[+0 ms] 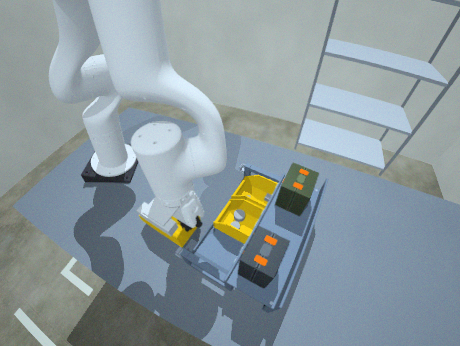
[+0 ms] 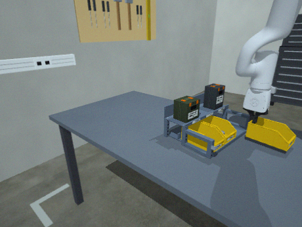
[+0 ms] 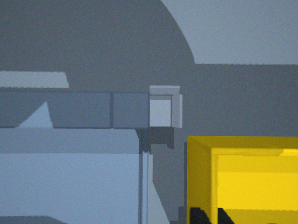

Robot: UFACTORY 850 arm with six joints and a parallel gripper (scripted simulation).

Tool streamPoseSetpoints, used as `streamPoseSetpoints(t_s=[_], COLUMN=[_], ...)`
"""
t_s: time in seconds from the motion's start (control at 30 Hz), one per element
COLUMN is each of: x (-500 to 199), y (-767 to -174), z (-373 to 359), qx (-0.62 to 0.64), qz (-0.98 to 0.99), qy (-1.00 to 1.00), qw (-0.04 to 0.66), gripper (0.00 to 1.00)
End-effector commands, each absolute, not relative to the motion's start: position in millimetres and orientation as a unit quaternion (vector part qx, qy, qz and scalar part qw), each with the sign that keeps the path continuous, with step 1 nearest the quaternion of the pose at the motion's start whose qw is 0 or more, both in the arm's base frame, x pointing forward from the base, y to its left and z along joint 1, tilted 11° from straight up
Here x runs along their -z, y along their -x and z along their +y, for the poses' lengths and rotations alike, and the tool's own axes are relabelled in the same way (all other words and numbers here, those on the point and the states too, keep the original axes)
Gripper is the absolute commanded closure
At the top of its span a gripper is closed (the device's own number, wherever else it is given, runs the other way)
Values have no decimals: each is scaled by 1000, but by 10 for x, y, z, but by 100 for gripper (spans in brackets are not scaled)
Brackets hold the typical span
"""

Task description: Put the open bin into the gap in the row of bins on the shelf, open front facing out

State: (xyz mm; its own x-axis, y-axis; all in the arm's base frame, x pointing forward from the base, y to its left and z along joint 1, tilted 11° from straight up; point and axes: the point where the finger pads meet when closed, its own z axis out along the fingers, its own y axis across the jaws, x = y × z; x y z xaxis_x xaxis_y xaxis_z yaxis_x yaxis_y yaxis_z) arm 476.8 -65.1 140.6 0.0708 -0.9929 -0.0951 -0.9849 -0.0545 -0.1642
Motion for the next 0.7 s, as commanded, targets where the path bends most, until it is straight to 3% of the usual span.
streamPoseSetpoints(t_s=[0.0,0.67], x=[-1412,-1429], y=[-4775,-4874], z=[-653,-647], qx=[22,22], qz=[681,681], qy=[726,726], qw=[93,93], gripper=[100,100])
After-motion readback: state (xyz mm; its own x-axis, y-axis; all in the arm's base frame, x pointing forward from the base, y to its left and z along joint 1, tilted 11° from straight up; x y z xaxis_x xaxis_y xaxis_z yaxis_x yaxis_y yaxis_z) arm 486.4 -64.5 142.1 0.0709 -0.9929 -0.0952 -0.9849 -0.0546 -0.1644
